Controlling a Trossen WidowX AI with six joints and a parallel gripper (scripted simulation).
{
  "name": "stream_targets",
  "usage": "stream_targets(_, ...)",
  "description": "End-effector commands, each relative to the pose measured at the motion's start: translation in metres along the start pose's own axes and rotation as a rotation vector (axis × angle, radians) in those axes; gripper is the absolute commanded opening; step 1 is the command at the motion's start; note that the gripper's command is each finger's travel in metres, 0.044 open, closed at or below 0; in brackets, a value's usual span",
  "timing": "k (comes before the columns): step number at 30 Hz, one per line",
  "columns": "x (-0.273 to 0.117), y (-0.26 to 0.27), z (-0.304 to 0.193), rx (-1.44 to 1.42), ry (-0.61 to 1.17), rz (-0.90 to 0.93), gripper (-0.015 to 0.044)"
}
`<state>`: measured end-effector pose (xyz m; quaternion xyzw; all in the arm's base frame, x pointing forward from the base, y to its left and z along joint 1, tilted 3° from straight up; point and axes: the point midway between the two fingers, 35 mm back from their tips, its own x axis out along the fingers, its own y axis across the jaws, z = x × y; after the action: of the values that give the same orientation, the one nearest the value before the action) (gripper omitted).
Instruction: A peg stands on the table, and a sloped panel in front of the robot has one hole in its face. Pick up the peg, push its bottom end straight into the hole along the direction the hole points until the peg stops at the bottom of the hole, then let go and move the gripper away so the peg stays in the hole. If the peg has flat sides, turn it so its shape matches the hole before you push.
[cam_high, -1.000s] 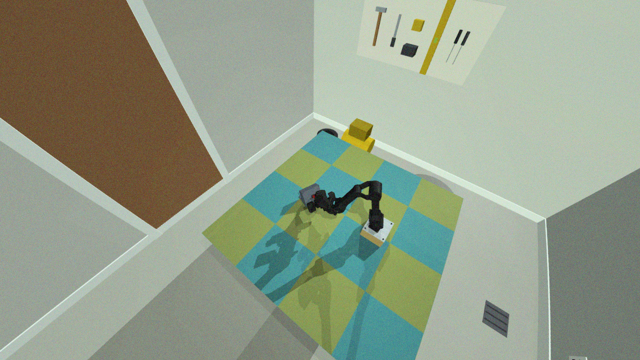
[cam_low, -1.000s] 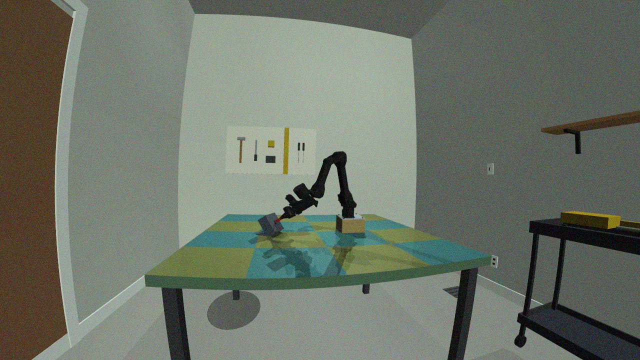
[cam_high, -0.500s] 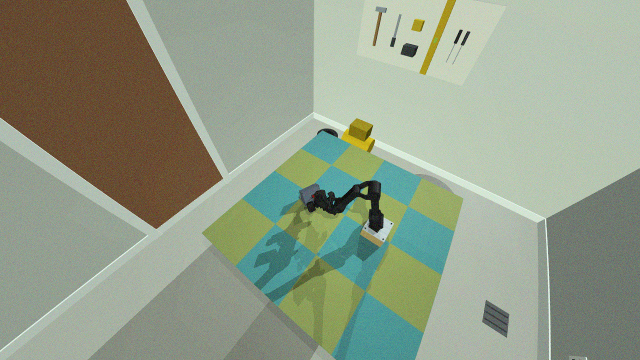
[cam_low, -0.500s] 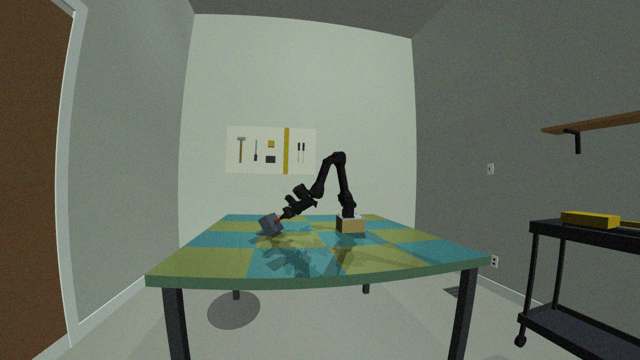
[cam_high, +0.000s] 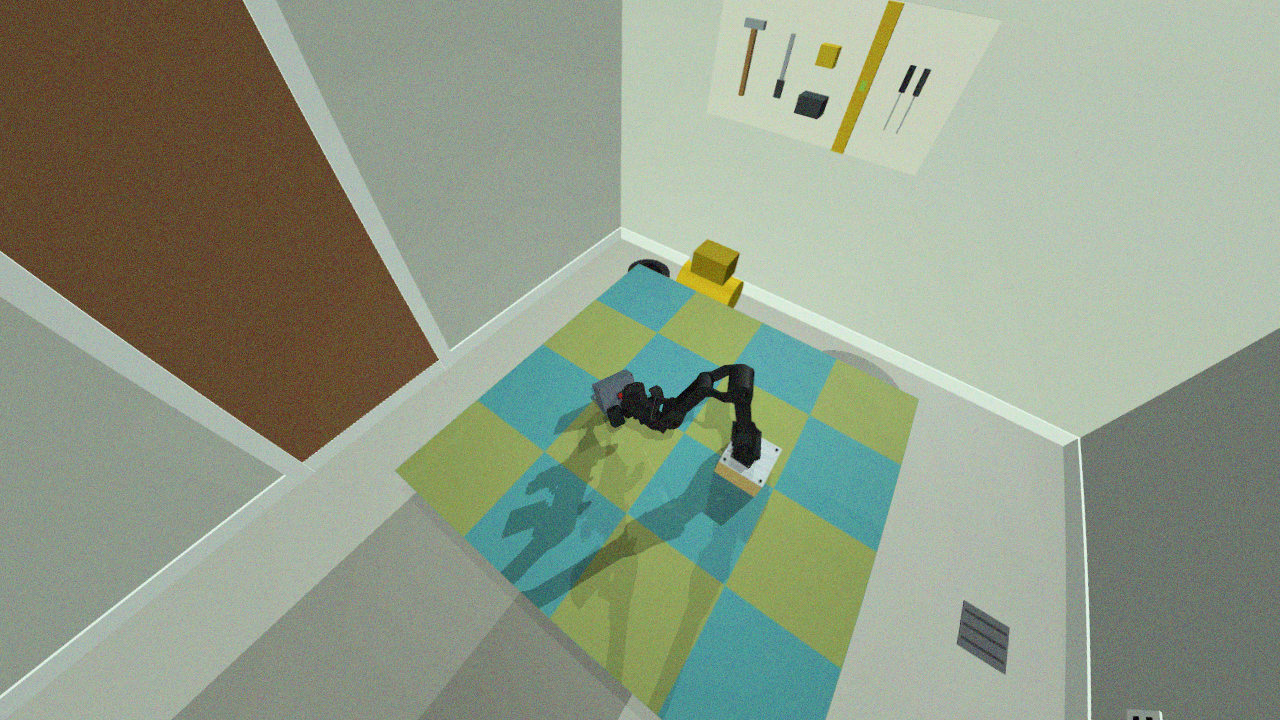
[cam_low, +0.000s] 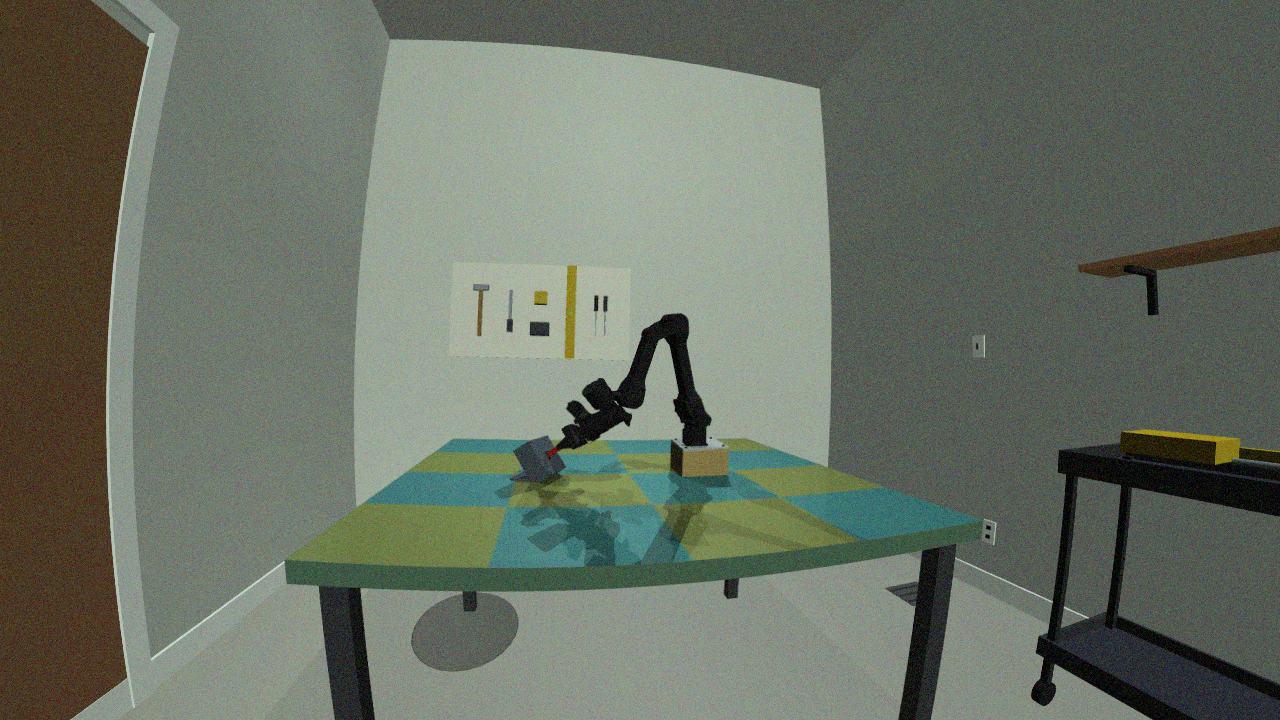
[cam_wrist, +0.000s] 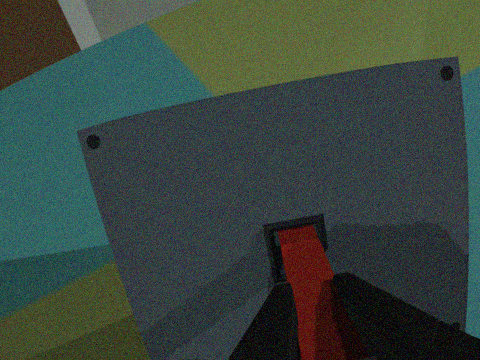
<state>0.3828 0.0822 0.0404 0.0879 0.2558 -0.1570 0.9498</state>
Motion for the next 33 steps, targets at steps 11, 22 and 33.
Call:
stream_targets(11,0.009,0.001,0.0,-0.005,0.003,0.0,0.0)
stream_targets(22,0.015,0.001,0.0,-0.005,0.003,0.0,0.0)
stream_targets(33,0.021,0.001,0.0,-0.005,0.002,0.0,0.0)
